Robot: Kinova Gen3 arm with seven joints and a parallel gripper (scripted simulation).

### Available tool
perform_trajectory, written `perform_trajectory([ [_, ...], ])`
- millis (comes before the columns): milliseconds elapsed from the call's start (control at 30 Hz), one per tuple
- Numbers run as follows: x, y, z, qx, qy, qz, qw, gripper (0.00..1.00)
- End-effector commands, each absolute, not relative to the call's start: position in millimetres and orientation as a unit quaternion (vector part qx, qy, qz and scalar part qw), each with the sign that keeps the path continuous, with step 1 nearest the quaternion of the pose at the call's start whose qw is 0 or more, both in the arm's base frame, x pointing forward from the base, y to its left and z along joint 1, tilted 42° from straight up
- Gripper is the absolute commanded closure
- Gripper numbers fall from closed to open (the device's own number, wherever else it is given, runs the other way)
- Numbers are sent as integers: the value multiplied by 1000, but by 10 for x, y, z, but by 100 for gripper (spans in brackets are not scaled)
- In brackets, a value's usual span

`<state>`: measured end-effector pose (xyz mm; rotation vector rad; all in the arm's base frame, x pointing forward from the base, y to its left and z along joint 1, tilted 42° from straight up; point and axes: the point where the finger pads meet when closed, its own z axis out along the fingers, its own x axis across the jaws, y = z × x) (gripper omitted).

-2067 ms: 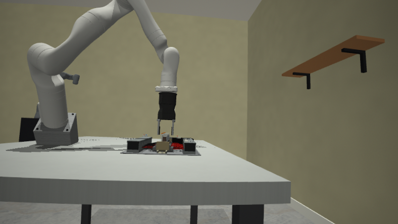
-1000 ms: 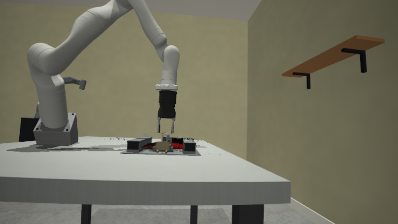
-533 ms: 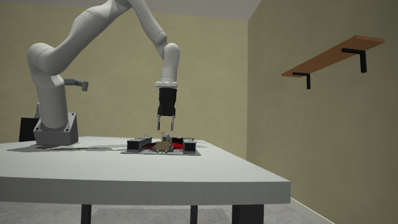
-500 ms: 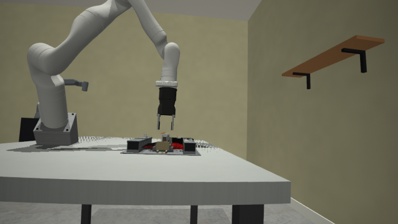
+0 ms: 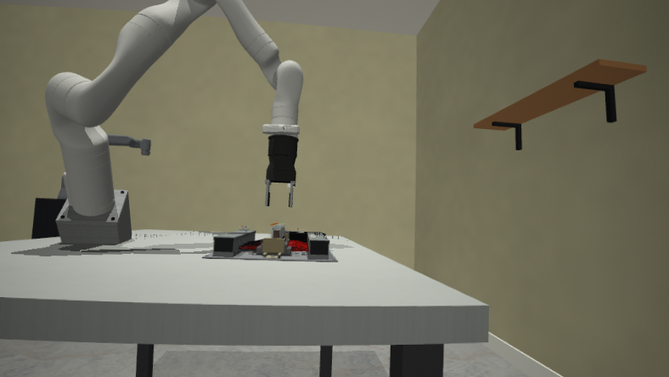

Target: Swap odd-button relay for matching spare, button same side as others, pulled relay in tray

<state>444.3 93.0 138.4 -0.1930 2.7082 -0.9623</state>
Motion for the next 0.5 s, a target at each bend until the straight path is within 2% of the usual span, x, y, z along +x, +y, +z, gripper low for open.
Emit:
perform_trajectory([
  [0, 4446, 939, 1380, -67, 932, -331, 131, 0],
  [467, 4459, 964, 1359, -70, 933, -328, 132, 0],
])
